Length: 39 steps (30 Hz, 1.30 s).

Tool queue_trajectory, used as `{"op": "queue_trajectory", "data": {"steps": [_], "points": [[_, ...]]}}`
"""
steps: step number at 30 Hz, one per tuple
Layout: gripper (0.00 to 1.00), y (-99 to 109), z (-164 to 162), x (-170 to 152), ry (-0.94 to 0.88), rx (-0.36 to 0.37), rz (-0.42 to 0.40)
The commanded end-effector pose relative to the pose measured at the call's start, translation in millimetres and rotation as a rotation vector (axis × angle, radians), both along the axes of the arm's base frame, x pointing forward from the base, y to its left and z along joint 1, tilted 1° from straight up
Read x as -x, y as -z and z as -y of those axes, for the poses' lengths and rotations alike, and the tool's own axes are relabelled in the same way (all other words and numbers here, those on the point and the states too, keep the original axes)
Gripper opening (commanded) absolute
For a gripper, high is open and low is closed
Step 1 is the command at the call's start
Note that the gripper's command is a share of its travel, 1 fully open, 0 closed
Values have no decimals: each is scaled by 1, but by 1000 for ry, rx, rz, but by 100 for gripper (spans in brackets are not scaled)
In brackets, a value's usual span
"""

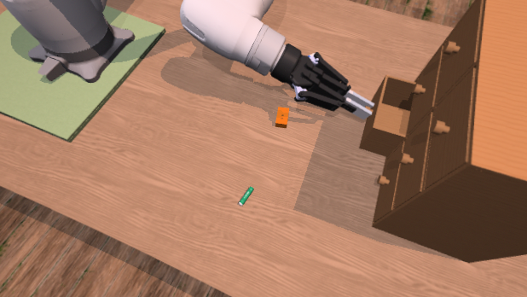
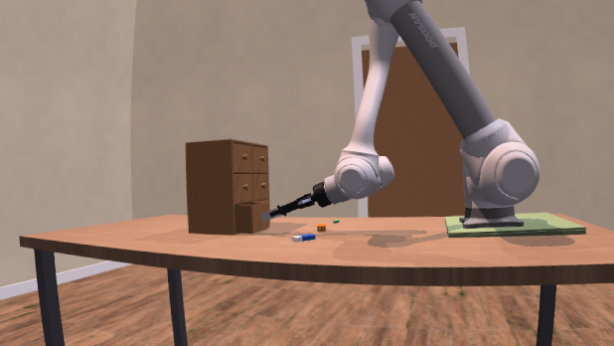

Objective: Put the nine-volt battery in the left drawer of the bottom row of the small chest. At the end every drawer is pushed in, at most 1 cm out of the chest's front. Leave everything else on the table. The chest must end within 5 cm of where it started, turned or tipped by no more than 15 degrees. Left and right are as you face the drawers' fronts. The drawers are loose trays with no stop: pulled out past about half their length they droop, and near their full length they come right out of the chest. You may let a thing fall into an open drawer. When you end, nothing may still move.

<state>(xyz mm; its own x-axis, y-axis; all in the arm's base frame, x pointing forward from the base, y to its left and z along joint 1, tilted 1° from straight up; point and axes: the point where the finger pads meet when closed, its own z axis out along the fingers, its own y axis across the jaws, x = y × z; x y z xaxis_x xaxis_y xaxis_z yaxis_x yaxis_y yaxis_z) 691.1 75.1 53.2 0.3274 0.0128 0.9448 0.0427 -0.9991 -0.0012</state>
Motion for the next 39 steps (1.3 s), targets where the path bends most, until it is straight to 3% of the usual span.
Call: {"op": "queue_trajectory", "data": {"steps": [1, 33, 39], "points": [[8, 0, 0, 2, 0, 0, 0], [8, 0, 0, 7, 0, 0, 0], [15, 0, 0, 7, 0, 0, 0]]}}
